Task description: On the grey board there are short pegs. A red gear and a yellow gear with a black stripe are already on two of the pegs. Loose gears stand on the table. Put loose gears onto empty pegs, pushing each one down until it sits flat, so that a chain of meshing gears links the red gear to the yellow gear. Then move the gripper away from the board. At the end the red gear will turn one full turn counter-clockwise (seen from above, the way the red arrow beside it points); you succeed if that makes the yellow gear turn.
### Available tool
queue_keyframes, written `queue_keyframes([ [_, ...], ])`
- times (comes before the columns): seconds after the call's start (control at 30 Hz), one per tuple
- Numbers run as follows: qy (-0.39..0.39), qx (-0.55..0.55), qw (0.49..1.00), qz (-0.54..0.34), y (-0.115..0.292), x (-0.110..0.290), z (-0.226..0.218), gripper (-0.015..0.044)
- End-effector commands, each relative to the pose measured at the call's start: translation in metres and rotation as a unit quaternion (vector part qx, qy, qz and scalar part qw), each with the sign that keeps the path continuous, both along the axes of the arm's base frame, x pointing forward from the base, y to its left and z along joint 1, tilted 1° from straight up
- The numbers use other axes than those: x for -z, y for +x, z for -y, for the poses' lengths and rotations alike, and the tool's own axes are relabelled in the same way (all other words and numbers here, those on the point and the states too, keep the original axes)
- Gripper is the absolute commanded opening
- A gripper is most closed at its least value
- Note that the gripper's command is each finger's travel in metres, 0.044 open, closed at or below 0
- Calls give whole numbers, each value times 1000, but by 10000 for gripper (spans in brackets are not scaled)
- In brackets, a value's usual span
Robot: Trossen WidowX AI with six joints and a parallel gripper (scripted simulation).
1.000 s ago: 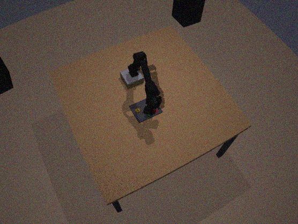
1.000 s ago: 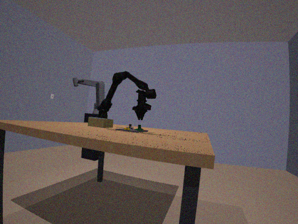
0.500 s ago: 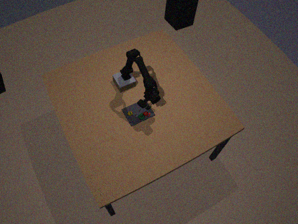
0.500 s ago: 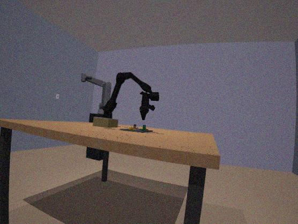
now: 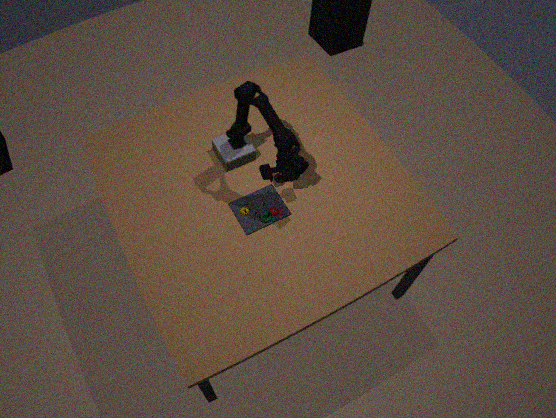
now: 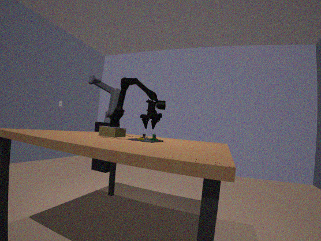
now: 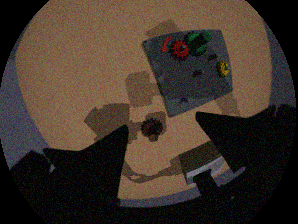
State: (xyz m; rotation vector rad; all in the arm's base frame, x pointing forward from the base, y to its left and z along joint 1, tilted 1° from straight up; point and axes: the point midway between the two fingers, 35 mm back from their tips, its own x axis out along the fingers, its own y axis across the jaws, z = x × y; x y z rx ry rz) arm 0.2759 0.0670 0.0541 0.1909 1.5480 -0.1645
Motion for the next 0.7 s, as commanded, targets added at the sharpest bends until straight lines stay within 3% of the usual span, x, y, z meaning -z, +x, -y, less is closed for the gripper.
queue_keyframes([
  [0.0,6,246,969,2,-53,6,-26,440],
  [0.67,6,246,969,2,-52,15,-29,440],
])
